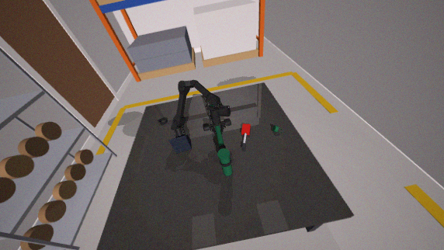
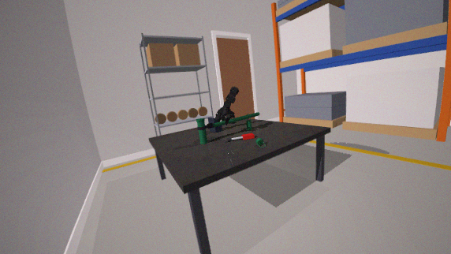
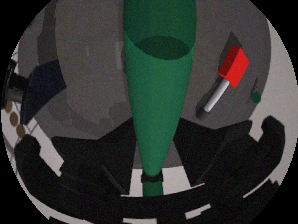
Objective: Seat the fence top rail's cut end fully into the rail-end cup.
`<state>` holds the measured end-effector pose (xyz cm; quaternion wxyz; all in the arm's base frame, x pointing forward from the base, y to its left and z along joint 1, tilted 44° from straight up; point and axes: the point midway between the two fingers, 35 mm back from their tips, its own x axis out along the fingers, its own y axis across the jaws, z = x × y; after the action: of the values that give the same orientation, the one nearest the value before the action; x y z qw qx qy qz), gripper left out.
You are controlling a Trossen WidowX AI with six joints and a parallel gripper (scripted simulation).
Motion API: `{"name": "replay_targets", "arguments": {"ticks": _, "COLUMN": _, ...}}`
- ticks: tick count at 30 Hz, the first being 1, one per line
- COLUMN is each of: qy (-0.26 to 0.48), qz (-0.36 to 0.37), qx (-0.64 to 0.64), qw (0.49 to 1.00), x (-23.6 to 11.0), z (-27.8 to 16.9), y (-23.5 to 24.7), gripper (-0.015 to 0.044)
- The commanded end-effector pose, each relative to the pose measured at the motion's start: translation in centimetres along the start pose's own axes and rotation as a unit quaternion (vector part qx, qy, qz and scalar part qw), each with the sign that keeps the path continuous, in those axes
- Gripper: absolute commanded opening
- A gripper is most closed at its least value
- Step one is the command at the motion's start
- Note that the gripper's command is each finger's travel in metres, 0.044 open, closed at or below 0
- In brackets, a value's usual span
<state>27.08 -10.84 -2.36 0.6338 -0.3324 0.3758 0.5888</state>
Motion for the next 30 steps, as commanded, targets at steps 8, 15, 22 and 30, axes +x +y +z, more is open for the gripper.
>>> {"name": "replay_targets", "arguments": {"ticks": 8, "qy": 0.004, "qz": 0.0, "qx": -0.001, "qw": 1.0, "x": -0.18, "z": -0.29, "y": -0.04, "gripper": 0.0}}
{"name": "replay_targets", "arguments": {"ticks": 15, "qy": 0.005, "qz": 0.0, "qx": -0.001, "qw": 1.0, "x": -0.22, "z": -0.42, "y": -0.05, "gripper": 0.0}}
{"name": "replay_targets", "arguments": {"ticks": 22, "qy": 0.006, "qz": 0.0, "qx": -0.001, "qw": 1.0, "x": -0.26, "z": -0.56, "y": -0.07, "gripper": 0.0}}
{"name": "replay_targets", "arguments": {"ticks": 30, "qy": 0.006, "qz": 0.0, "qx": -0.001, "qw": 1.0, "x": -0.3, "z": -0.71, "y": -0.08, "gripper": 0.0}}
